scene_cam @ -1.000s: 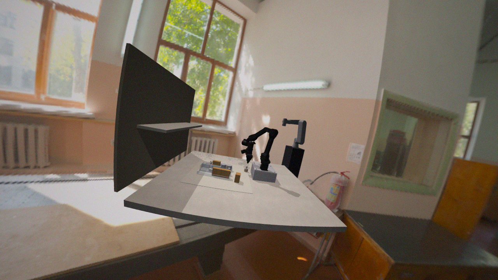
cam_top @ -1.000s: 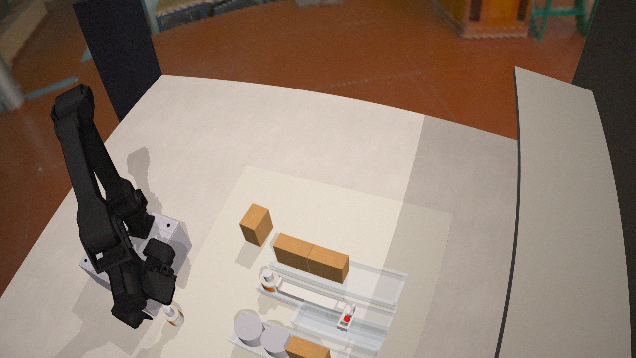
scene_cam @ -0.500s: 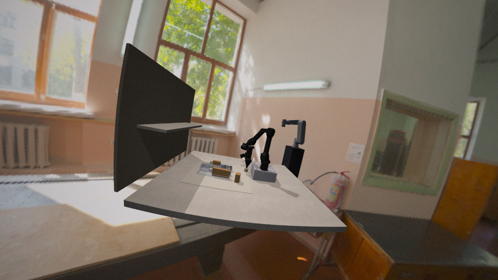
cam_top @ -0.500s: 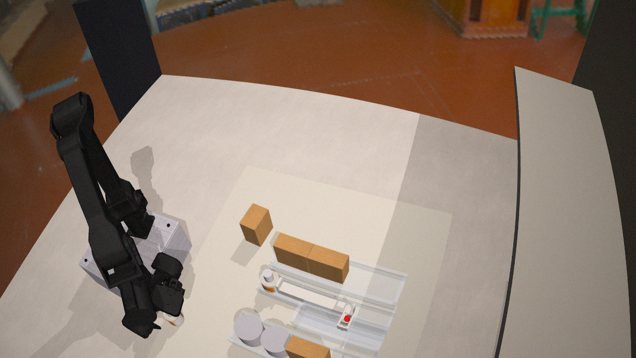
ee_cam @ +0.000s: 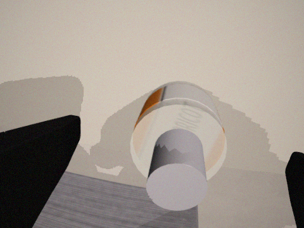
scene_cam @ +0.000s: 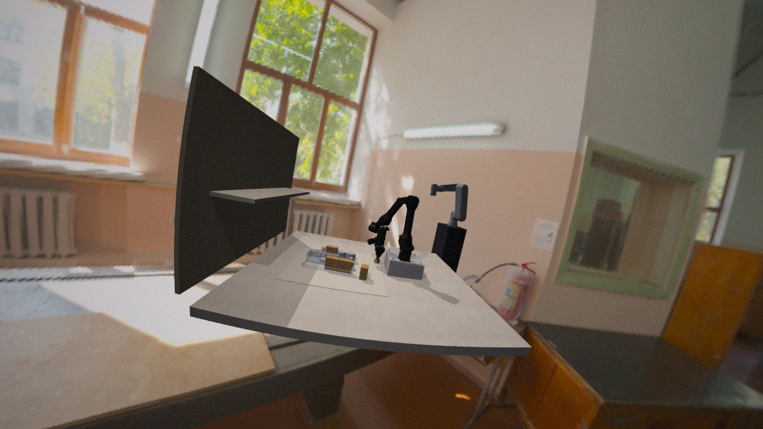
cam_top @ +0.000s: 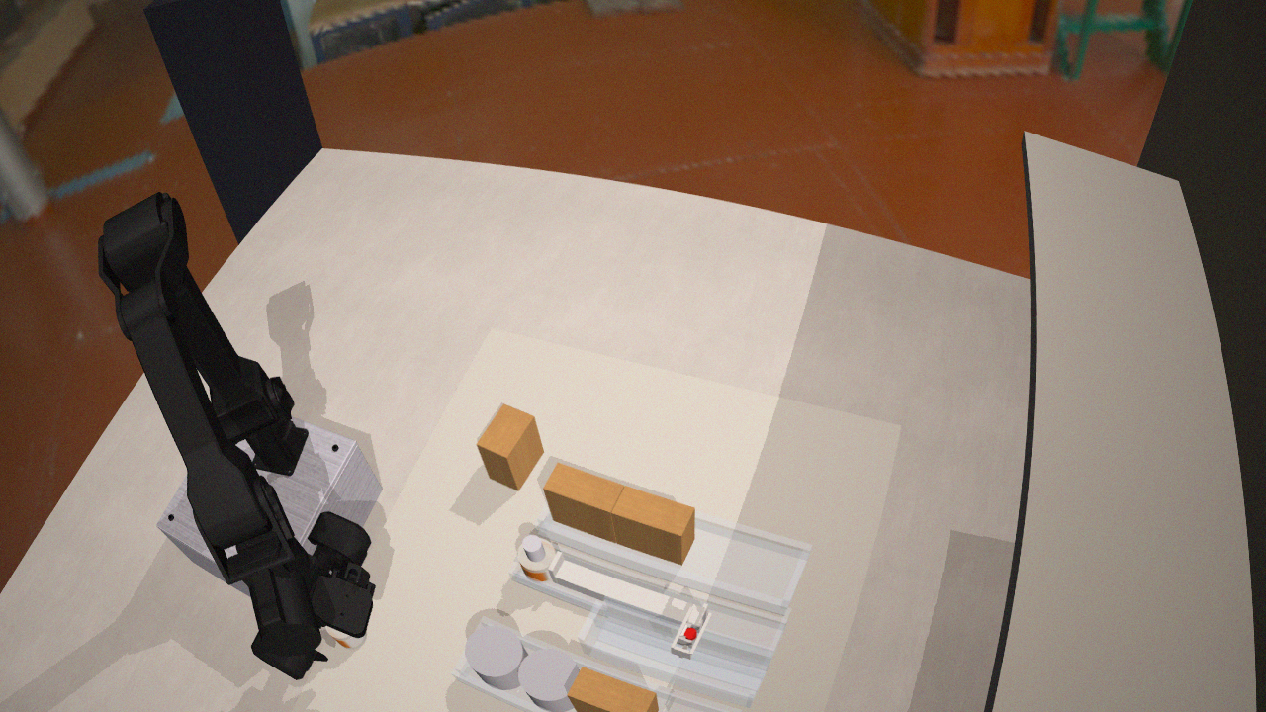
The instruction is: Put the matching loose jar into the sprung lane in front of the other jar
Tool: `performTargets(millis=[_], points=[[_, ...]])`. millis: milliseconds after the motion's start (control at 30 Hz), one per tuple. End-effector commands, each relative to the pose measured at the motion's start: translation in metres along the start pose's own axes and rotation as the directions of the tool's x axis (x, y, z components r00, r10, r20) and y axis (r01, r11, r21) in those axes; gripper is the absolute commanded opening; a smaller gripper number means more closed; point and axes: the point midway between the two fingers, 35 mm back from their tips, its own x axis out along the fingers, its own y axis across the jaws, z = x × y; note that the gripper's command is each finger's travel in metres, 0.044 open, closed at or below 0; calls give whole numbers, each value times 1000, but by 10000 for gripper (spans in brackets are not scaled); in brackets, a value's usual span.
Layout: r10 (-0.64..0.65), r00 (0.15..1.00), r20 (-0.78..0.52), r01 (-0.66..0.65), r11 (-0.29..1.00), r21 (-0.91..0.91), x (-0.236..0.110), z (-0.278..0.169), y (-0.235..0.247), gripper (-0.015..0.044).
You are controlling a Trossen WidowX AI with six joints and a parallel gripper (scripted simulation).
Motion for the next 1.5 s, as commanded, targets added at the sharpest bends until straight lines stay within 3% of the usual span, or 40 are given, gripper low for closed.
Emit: performTargets(millis=[0,200,533,733,900,1333,1467], points=[[9,1000,-11,-9,1000,-3,9,-4,3,440],[9,1000,-11,-10,1000,-3,16,-4,4,440],[9,1000,-11,-10,1000,-3,16,-4,4,177],[9,1000,-11,-10,1000,-3,16,-4,4,138],[9,1000,-11,-9,1000,-3,2,-1,2,6],[9,1000,-10,-9,1000,-3,-78,1,8,0],[10,1000,-10,-10,1000,-3,-88,-1,10,0]])
